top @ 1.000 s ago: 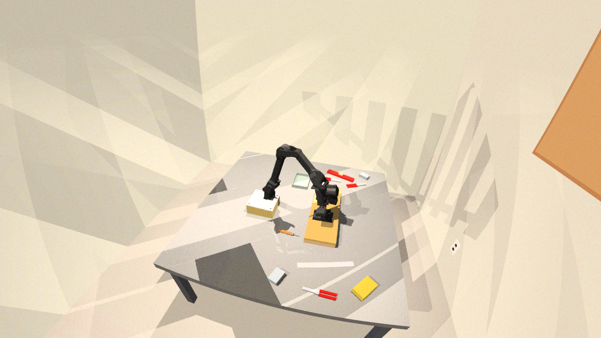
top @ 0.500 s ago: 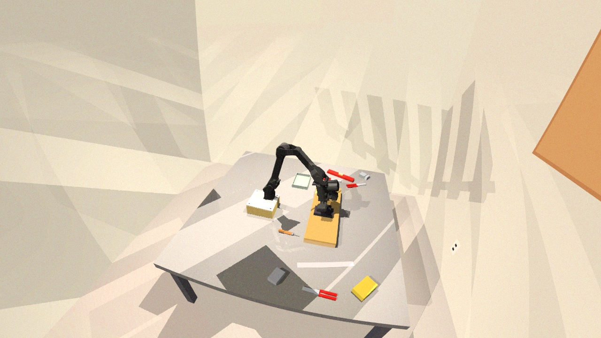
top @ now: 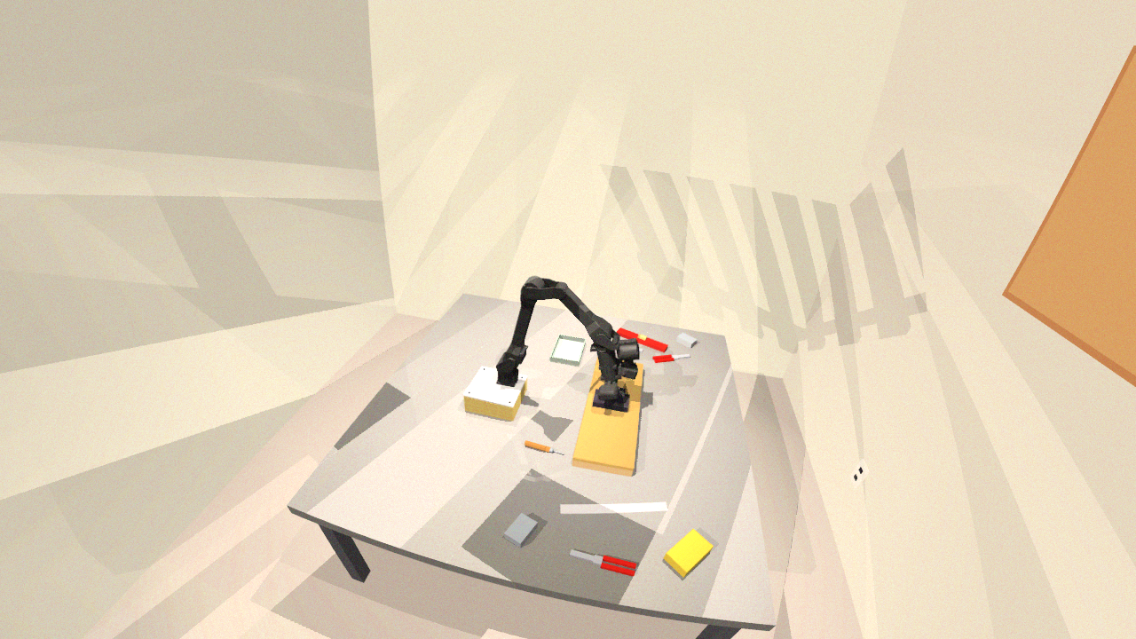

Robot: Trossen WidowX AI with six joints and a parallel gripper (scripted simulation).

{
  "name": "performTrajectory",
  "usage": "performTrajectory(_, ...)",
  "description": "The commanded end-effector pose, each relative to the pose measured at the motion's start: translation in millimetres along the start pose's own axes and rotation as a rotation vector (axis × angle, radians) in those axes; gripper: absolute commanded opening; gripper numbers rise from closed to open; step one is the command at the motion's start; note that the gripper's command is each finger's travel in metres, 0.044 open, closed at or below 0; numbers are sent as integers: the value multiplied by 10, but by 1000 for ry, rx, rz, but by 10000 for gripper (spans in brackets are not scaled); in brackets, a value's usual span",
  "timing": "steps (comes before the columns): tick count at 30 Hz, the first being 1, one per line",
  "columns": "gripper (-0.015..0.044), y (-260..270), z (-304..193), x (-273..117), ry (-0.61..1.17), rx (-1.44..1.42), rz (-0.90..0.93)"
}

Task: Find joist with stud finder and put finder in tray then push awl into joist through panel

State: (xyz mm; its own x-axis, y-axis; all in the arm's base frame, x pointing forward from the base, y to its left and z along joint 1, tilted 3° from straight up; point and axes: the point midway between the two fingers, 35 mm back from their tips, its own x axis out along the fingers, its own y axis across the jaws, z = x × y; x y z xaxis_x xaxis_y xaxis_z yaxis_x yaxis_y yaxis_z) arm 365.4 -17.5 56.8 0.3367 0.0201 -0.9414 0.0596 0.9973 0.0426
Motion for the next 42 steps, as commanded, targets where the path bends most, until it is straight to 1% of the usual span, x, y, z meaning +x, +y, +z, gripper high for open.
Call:
performTrajectory(1, 0, 126, -5, -1, 1, 0, 2)
performTrajectory(42, 0, 1202, 0, -12, 1, 3, 13)
